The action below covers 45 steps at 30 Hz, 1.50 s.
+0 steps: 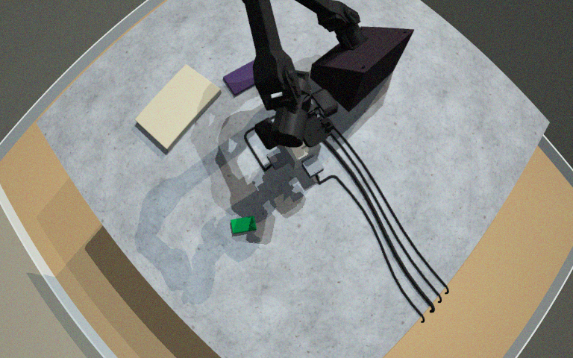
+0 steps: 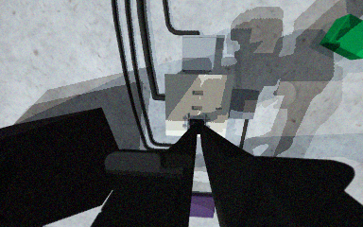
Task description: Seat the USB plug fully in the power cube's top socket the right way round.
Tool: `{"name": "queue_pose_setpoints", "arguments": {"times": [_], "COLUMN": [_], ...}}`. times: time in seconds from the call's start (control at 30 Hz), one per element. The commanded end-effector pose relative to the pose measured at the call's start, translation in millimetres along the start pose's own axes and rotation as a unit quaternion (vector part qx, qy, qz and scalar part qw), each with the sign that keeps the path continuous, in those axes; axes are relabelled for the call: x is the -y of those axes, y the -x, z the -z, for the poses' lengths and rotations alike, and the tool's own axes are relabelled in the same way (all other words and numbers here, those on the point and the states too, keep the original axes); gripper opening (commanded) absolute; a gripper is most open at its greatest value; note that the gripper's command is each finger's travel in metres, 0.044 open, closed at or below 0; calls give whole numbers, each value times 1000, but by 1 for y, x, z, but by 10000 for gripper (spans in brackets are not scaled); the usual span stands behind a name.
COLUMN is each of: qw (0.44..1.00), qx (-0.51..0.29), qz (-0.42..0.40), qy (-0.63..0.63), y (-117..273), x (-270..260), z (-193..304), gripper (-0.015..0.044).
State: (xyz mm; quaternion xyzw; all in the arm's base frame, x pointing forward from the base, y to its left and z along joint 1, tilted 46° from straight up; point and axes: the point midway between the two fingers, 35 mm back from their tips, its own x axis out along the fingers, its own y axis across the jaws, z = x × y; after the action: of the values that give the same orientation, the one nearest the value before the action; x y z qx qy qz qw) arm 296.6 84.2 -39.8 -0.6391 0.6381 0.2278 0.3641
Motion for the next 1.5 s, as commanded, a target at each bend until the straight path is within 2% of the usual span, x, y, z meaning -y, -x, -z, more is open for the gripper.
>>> {"name": "queue_pose_setpoints", "arguments": {"times": [0.0, 1.1, 1.23, 1.47], "qw": [1000, 1000, 1000, 1000], "qx": [-2, -2, 1, 1], "qz": [0, 0, 1, 1], "qy": [0, 0, 0, 0], "y": [-2, -3, 0, 0], "x": [1, 1, 0, 0], "z": [1, 1, 0, 0], "gripper": [0, 0, 95, 95]}}
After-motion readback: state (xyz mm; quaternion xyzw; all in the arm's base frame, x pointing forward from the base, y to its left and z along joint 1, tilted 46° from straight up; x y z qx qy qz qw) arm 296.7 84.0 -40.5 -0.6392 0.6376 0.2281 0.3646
